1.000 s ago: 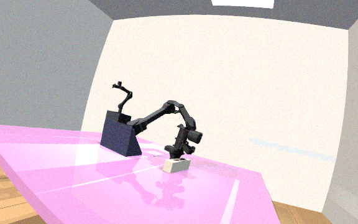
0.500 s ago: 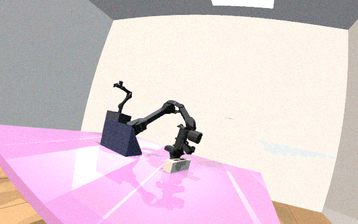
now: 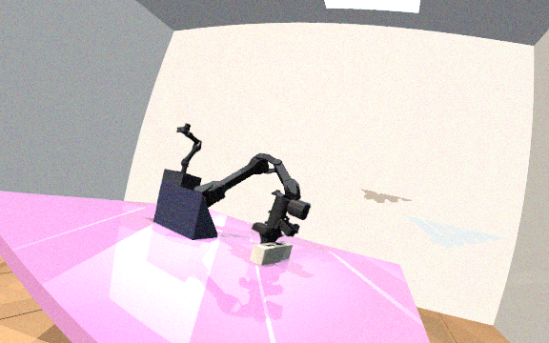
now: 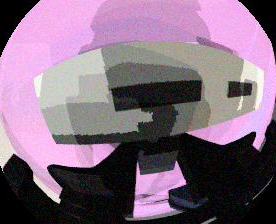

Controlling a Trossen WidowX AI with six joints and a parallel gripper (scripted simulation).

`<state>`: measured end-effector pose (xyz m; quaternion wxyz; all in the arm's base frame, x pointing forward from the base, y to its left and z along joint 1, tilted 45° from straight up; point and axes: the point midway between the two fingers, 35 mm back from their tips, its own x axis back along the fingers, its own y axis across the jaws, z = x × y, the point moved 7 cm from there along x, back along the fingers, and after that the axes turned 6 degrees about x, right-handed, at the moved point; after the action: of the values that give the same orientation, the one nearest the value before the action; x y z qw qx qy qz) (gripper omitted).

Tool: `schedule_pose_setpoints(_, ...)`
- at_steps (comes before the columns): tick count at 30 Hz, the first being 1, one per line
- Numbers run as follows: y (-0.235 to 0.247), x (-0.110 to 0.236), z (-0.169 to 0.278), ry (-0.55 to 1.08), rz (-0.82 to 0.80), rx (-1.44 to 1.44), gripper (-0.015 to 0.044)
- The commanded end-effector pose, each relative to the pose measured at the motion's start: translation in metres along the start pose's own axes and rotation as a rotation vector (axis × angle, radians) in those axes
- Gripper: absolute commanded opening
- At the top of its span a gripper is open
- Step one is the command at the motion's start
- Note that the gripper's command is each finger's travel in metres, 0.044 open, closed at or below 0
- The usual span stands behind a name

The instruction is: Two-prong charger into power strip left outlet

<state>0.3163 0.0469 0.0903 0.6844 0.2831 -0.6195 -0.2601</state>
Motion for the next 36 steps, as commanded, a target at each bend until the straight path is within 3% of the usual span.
schedule_pose_setpoints(1,0.0008,0.0020,-0.0035,-0.018,0.000,0.015,0.0000)
schedule_pose_setpoints(36,0.0004,0.0019,-0.0063,-0.019,0.000,0.015,0.0000)
